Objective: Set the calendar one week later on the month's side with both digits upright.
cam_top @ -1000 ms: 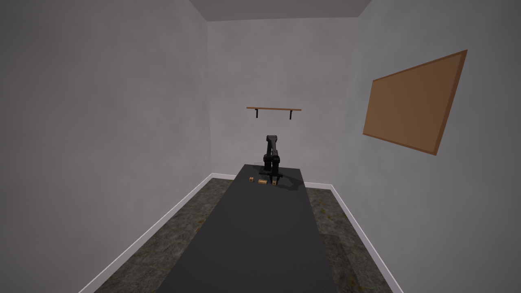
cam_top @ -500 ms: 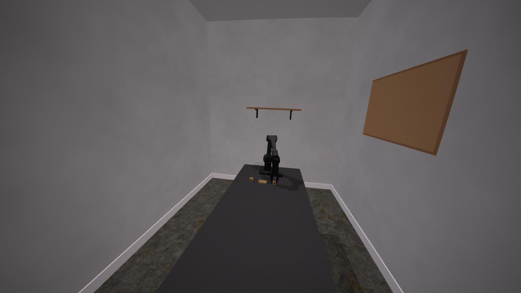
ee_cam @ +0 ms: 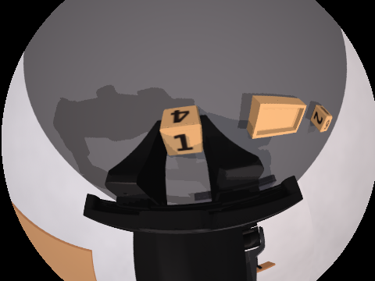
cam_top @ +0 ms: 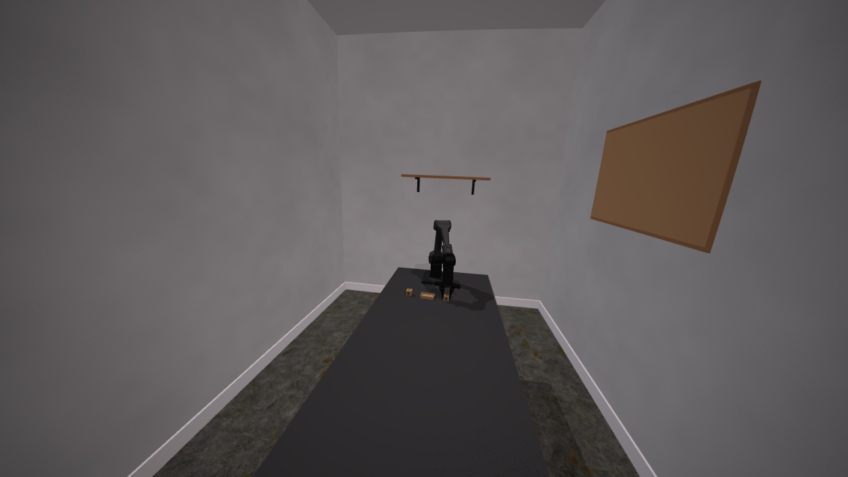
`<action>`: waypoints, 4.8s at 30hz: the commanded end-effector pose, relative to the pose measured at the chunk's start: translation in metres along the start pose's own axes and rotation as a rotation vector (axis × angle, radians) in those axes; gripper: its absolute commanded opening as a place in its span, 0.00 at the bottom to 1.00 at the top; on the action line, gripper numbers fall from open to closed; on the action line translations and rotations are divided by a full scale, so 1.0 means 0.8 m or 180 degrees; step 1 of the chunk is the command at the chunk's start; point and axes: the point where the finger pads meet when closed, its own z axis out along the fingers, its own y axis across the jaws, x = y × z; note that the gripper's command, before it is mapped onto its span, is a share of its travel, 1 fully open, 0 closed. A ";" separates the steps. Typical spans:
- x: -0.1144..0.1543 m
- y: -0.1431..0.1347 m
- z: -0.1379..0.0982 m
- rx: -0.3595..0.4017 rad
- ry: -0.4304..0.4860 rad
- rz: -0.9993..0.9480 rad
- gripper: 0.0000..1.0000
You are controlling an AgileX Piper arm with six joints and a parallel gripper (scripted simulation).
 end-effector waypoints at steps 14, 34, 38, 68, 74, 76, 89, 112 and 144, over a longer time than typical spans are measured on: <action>-0.001 0.000 -0.028 -0.0001 -0.0013 -0.0003 0.36; 0.000 0.000 -0.125 0.0005 0.0001 -0.0002 0.36; 0.000 0.000 -0.125 0.0004 0.0000 -0.0002 0.36; 0.001 -0.115 -0.127 0.0004 0.0013 -0.0060 0.36; 0.001 -0.115 -0.112 0.0004 0.0013 -0.0060 0.36; 0.001 -0.115 -0.102 0.0004 0.0013 -0.0059 0.36; 0.000 -0.117 -0.035 0.0004 0.0013 -0.0059 0.36; -0.002 -0.117 -0.025 0.0003 0.0003 -0.0059 0.36; -0.001 -0.117 -0.022 0.0004 0.0009 -0.0058 0.36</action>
